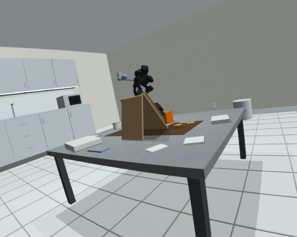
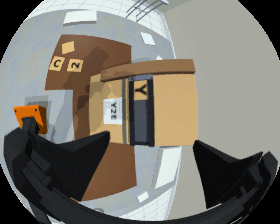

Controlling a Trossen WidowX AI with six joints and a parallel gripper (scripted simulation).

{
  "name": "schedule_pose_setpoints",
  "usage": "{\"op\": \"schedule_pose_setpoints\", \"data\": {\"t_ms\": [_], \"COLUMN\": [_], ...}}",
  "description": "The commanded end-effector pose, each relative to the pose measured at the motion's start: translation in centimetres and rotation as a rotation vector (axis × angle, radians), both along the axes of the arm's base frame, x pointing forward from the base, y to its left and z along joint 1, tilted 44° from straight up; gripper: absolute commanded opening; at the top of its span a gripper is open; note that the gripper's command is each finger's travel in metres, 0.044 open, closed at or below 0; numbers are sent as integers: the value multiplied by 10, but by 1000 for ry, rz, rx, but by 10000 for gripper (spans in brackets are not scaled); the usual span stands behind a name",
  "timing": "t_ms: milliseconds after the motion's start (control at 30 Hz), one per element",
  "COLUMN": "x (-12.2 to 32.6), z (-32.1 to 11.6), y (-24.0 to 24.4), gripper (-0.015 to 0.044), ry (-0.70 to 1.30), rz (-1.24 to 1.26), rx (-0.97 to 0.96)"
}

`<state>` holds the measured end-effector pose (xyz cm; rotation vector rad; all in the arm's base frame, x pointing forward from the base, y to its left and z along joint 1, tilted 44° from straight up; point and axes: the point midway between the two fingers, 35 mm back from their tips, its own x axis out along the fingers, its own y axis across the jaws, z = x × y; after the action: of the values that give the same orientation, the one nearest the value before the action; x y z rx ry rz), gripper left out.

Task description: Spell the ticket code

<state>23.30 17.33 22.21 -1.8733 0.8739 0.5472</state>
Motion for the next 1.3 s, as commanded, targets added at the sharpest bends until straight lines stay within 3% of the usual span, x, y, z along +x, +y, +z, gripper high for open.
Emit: {"op": "schedule_pose_setpoints", "data": {"t_ms": [0, 233, 300, 367, 700, 1033, 1267], "x": [-1, -1, 1, 5, 2, -42, -50], "z": [0, 0, -9, -36, -192, -329, -342], "y": [-1, -1, 4, 16, 42, 11, 3], "gripper": [440, 440, 387, 340, 340, 340, 340], "ry": [2, 2, 36, 134, 679, 1237, 1305], "rz": [19, 19, 42, 107, 445, 800, 843], "rx": [-16, -16, -49, -137, -482, -687, -702]}}
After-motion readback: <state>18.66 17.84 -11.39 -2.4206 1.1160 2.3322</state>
